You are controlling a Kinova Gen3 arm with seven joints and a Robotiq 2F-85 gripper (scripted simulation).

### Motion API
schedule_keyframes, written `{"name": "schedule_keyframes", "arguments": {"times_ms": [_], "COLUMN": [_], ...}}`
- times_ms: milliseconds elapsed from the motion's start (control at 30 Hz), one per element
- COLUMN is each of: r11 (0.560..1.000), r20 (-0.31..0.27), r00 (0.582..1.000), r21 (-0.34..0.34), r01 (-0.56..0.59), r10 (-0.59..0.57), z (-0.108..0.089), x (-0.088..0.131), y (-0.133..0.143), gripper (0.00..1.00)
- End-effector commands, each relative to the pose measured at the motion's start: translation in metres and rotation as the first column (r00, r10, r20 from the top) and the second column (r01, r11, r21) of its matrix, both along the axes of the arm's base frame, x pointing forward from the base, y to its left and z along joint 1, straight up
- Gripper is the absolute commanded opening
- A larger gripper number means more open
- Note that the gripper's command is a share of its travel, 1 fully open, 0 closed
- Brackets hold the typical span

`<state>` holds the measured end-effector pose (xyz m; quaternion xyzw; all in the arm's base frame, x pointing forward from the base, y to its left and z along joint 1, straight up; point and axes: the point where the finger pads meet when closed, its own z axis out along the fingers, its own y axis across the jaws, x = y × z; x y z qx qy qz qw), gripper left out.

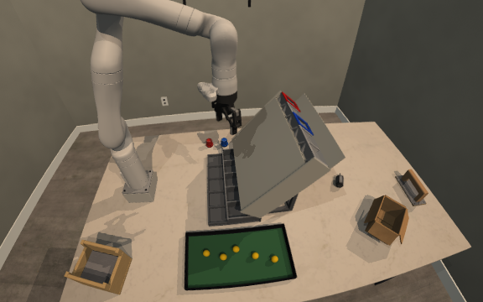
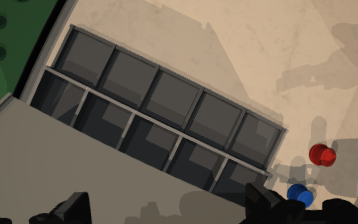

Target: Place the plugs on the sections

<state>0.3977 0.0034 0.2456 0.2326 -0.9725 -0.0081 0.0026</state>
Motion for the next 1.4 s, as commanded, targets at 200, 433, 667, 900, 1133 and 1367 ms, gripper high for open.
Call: {"name": "schedule_keyframes", "arguments": {"times_ms": [200, 433, 667, 900, 1133, 1367], "r11": [0.95, 0.88, 0.88, 0.88, 0.881, 0.881], "r20": [0.007, 0.012, 0.012, 0.012, 0.004, 0.004], "r00": [0.951, 0.88, 0.88, 0.88, 0.881, 0.881], "r21": [-0.019, -0.025, -0.025, -0.025, -0.021, -0.021], "r01": [0.31, 0.475, 0.475, 0.475, 0.473, 0.473], "r10": [-0.31, -0.475, -0.475, -0.475, -0.473, -0.473], "z": [0.0, 0.0006, 0.0006, 0.0006, 0.0007, 0.0007], "x": [-0.0001, -0.0005, -0.0005, -0.0005, -0.0012, -0.0012], "y": [0.0025, 0.0005, 0.0005, 0.0005, 0.0018, 0.0018], "gripper": [1.0, 1.0, 1.0, 1.0, 0.5, 0.5]}}
